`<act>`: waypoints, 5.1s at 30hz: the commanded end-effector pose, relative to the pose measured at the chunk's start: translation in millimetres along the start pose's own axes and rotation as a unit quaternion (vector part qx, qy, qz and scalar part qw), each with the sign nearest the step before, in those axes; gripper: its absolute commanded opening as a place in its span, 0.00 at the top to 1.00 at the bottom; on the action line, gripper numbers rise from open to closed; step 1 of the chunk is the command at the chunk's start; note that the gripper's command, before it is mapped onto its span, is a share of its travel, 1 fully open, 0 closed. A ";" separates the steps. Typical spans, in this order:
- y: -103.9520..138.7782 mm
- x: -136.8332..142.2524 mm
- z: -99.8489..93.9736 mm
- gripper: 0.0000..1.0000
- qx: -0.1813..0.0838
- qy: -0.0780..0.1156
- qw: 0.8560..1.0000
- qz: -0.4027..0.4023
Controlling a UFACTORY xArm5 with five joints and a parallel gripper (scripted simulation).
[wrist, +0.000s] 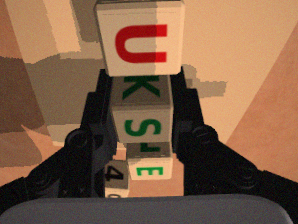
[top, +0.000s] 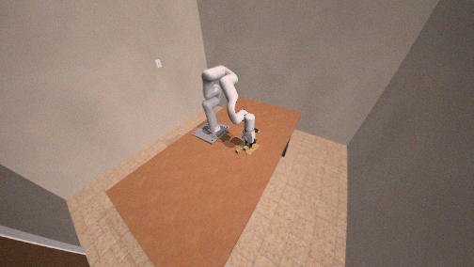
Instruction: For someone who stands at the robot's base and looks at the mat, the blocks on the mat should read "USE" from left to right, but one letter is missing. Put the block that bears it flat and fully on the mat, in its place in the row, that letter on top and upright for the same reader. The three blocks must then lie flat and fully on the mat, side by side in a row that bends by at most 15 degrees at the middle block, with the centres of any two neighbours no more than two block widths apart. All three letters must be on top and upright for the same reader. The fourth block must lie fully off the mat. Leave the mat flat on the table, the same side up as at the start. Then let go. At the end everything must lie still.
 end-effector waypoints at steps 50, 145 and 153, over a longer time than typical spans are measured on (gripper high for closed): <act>-1.4 0.9 -62.6 0.53 0.000 0.002 1.000 0.000; -3.8 0.1 -174.5 0.00 0.000 0.002 1.000 0.000; -3.8 0.1 -174.5 0.00 0.000 0.002 1.000 0.000</act>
Point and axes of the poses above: the point where the finger pads meet when closed, its own z axis out along the fingers, its own x axis across the jaws, y = z × x, the point moved 1 cm from there along -z, back along the fingers, and after that the axes turned 5 degrees about z, right-handed, at the moved point
